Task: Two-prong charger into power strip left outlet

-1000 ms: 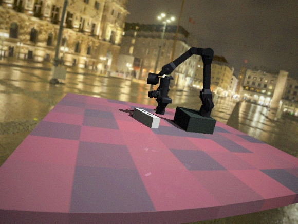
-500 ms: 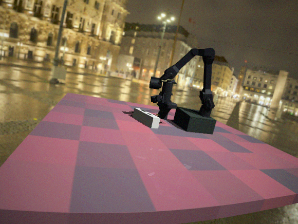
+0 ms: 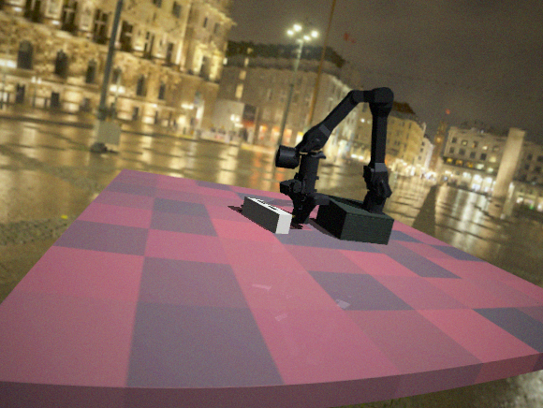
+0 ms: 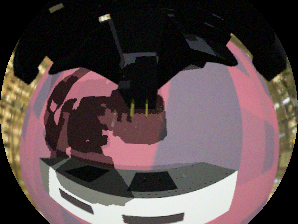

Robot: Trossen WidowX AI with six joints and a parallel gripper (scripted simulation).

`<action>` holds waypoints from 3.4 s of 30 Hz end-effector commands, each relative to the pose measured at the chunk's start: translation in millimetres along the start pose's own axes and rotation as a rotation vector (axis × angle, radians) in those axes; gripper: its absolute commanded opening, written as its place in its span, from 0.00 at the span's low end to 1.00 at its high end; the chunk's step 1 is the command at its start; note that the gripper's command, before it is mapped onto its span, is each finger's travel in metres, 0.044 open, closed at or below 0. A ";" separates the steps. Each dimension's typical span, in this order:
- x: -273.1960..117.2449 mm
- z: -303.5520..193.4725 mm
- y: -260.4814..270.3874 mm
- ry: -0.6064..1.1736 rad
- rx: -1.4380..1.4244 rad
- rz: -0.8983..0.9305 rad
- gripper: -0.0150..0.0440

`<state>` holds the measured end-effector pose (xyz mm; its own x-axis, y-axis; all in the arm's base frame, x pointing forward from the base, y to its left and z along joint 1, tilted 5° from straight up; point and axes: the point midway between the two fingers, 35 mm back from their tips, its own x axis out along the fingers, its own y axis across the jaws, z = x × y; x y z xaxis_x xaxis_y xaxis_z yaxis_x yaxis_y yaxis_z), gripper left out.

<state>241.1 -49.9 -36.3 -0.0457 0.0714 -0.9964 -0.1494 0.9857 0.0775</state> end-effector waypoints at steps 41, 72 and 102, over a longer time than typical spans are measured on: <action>1.2 45.7 9.4 -0.003 -0.055 -0.005 0.25; 0.3 51.9 10.0 -0.003 -0.055 -0.005 0.25; 0.4 54.2 10.4 -0.004 -0.055 -0.005 0.25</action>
<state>293.1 -31.9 -37.8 -0.0399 0.0645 -0.9971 -0.2076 0.9756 0.0715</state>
